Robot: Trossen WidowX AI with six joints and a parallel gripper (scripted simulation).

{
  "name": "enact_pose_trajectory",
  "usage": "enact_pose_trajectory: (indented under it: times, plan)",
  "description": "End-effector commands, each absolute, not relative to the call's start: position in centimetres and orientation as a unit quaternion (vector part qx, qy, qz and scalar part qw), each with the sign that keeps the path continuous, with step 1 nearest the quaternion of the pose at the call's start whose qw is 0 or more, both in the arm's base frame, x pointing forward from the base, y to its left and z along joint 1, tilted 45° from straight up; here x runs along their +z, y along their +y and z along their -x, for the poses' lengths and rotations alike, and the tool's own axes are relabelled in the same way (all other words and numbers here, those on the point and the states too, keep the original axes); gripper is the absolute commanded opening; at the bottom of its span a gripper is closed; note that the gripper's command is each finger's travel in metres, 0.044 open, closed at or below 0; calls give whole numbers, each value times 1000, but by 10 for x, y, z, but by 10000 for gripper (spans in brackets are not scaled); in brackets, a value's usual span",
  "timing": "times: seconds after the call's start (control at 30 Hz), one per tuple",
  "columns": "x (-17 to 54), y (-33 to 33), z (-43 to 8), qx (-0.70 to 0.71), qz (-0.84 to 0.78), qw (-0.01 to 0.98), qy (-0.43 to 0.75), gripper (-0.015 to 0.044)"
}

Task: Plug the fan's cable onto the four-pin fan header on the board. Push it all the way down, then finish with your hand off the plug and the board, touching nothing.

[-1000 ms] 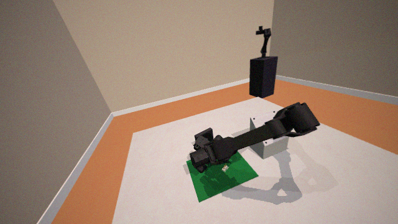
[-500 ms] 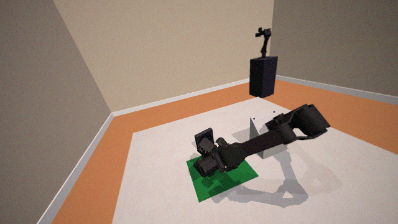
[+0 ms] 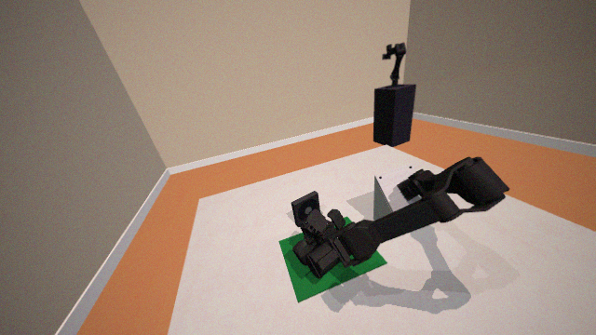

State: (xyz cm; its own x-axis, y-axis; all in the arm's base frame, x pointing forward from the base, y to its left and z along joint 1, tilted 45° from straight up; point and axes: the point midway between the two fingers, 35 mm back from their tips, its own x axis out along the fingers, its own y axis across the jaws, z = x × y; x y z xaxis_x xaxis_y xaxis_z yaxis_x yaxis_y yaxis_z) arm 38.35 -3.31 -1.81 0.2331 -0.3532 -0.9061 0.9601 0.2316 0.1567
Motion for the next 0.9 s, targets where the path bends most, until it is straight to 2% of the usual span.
enact_pose_trajectory:
  times: [0.0, 0.6, 0.87]
  plan:
    - [-13, -32, -383, -488, -389, 692, 363, 0]
    - [8, -24, -381, -504, -392, 731, 240, 0]
    - [9, -27, -381, -503, -391, 730, 248, 0]
